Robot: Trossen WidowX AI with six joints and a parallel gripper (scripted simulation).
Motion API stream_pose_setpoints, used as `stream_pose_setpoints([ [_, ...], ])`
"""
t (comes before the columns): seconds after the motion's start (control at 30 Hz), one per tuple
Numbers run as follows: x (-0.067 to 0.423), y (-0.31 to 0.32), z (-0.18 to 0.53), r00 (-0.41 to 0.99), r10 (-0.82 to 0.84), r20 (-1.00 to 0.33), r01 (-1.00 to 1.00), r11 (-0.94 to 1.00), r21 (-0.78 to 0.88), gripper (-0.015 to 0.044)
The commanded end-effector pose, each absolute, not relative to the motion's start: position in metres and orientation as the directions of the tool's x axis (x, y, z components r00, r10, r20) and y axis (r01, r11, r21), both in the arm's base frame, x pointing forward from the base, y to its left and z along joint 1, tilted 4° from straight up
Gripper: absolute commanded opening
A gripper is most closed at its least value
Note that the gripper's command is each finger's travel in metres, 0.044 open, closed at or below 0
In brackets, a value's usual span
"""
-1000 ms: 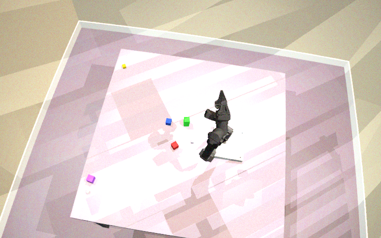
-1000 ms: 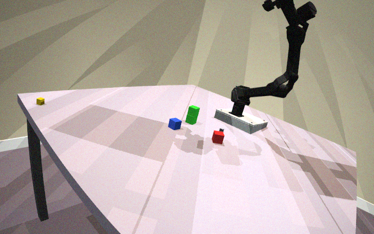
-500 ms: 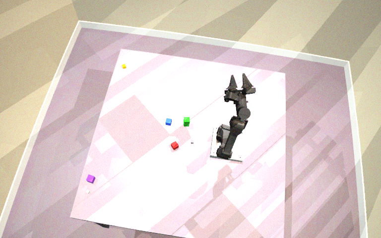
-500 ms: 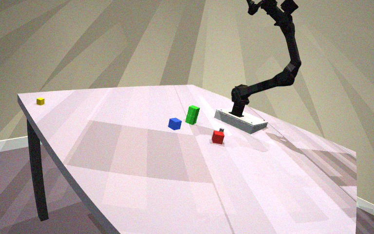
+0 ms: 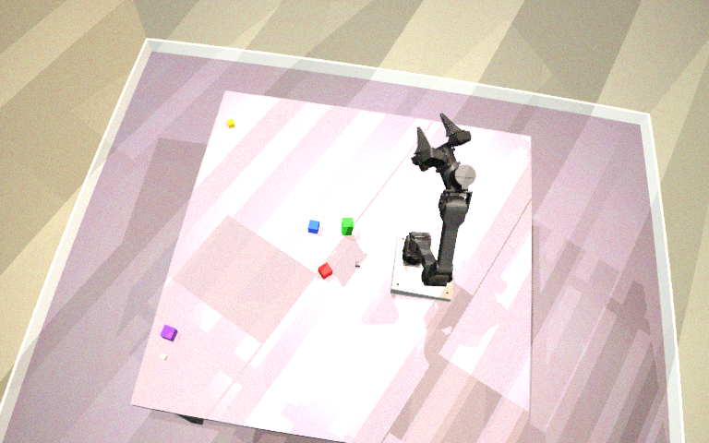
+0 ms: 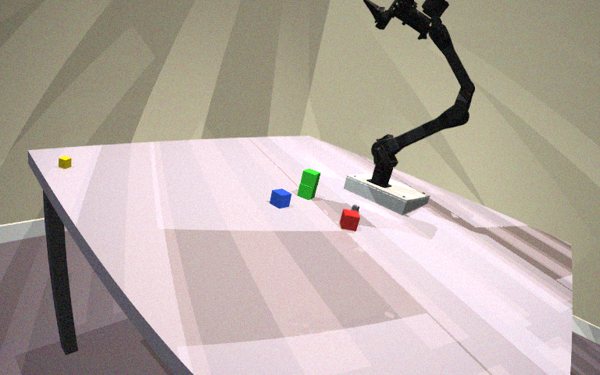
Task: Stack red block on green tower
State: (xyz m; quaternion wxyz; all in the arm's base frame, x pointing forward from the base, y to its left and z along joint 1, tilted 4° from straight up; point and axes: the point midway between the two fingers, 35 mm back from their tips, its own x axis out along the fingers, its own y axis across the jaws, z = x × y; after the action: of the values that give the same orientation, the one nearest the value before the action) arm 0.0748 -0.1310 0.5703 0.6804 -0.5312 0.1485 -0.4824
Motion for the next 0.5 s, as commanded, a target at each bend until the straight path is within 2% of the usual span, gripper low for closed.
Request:
stream_pose_setpoints([
  [0.0,0.091,-0.156,0.554,0.554,-0.799,0.233,0.489,0.086,-0.868,0.044],
  [0.47,0.183,-0.207,0.467,0.752,-0.647,-0.126,0.351,0.554,-0.755,0.044],
])
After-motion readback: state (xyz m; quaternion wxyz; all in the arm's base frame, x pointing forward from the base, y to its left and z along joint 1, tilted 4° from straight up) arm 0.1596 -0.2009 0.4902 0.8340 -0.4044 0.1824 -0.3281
